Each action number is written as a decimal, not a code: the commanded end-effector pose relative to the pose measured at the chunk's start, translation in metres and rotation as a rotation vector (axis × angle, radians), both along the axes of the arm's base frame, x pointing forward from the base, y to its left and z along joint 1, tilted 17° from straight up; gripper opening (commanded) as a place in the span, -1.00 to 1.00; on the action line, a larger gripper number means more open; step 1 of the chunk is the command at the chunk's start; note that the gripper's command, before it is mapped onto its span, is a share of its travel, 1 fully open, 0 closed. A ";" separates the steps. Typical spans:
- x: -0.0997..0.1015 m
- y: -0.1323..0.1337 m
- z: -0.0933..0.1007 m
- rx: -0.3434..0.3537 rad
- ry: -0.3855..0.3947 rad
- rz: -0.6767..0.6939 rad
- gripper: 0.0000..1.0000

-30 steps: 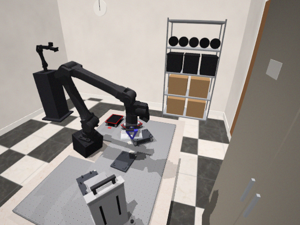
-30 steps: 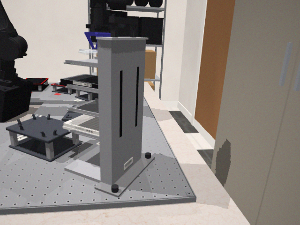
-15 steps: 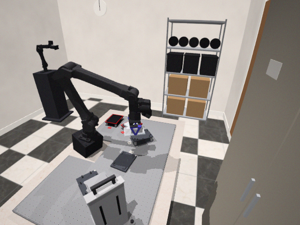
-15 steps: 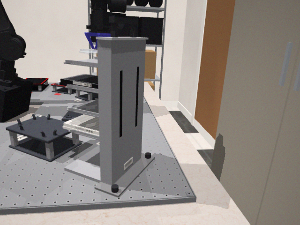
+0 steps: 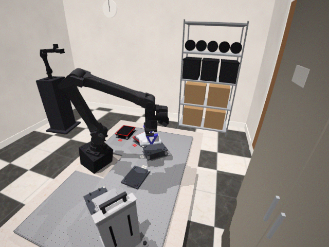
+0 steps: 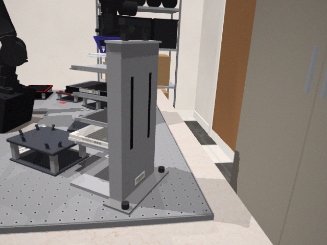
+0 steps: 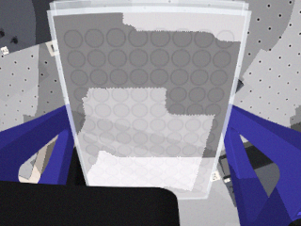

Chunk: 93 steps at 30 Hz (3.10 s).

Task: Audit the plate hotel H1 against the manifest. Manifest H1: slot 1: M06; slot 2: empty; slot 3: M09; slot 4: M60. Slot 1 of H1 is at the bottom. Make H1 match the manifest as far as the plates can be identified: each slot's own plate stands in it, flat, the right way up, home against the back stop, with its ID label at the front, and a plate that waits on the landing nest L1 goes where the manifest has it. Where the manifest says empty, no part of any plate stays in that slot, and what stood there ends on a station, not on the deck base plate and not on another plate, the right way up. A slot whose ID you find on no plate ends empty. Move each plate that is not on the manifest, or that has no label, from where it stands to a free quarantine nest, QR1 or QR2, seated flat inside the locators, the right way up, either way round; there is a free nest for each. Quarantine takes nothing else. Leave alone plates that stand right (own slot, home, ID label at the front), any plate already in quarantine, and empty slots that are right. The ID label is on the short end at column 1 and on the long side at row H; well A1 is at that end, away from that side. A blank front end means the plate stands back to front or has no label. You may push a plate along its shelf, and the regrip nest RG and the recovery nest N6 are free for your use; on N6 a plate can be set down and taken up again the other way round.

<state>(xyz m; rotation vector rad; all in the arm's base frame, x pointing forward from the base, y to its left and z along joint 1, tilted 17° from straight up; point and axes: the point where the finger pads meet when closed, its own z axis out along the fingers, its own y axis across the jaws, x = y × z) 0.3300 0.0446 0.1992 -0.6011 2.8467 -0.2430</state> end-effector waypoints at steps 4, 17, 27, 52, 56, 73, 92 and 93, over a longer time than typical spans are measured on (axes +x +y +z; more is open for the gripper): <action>0.022 0.023 0.030 0.025 -0.075 -0.027 0.72; 0.025 0.060 0.035 0.037 -0.099 -0.011 0.72; -0.005 0.084 -0.006 -0.046 0.007 0.171 0.72; -0.036 0.145 -0.019 -0.132 0.042 0.507 0.72; -0.034 0.164 -0.013 -0.118 0.020 0.496 0.72; -0.049 0.217 -0.014 -0.095 -0.006 0.495 0.72; -0.075 0.271 -0.027 -0.085 -0.005 0.496 0.72; -0.077 0.274 -0.028 -0.085 -0.004 0.496 0.72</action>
